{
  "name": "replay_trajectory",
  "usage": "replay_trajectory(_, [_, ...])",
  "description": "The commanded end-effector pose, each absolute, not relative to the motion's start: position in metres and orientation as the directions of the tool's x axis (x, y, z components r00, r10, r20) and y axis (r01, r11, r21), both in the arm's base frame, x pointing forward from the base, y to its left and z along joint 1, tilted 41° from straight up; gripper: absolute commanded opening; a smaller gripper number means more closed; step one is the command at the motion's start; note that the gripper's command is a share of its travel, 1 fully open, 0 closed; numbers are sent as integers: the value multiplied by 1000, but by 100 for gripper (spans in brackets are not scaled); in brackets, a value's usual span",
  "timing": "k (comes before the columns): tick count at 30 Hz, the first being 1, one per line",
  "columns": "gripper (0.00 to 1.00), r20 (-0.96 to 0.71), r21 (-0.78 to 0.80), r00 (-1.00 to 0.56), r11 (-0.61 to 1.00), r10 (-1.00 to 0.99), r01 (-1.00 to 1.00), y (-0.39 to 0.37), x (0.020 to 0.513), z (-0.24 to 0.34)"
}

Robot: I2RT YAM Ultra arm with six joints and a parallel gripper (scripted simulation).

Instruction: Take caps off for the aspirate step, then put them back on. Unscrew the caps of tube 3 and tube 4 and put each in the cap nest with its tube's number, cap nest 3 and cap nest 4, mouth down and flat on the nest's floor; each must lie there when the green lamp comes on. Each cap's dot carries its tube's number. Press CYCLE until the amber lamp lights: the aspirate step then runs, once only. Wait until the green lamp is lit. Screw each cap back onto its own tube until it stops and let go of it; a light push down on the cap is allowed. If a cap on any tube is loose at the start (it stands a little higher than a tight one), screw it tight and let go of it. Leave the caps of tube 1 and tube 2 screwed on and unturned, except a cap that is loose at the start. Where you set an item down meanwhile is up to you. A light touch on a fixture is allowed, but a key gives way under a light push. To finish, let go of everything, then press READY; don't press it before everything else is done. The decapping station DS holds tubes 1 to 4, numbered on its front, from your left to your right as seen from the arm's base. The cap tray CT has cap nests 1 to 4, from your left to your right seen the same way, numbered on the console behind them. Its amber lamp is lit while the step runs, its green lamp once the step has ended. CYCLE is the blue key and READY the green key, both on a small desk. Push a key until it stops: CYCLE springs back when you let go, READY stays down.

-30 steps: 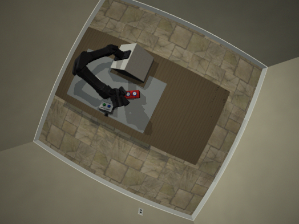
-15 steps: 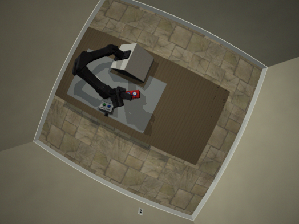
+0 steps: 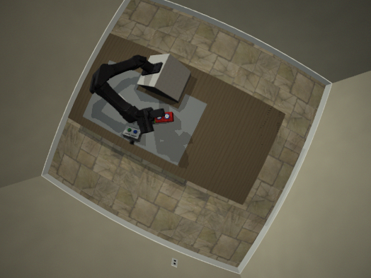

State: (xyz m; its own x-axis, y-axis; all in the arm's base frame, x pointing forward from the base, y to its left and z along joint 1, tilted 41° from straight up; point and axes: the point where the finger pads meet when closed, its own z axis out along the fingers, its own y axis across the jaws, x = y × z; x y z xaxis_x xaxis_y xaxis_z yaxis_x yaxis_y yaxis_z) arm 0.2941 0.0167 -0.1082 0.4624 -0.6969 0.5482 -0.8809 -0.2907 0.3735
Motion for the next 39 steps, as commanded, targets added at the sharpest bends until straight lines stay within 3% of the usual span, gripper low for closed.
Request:
replay_trajectory(1, [49, 462, 469, 634, -435, -620, -768, 20, 297, -106])
replay_trajectory(9, [49, 434, 495, 677, -470, -594, -730, 20, 297, -106])
replay_trajectory(10, [0, 434, 495, 677, -470, -594, -730, 20, 297, -106])
replay_trajectory(24, [0, 434, 495, 677, -470, -594, -730, 20, 297, -106])
replay_trajectory(37, [0, 645, 132, 97, -15, -758, -991, 20, 297, -107])
replay_trajectory(39, [0, 645, 132, 97, -15, -758, -991, 20, 297, -107])
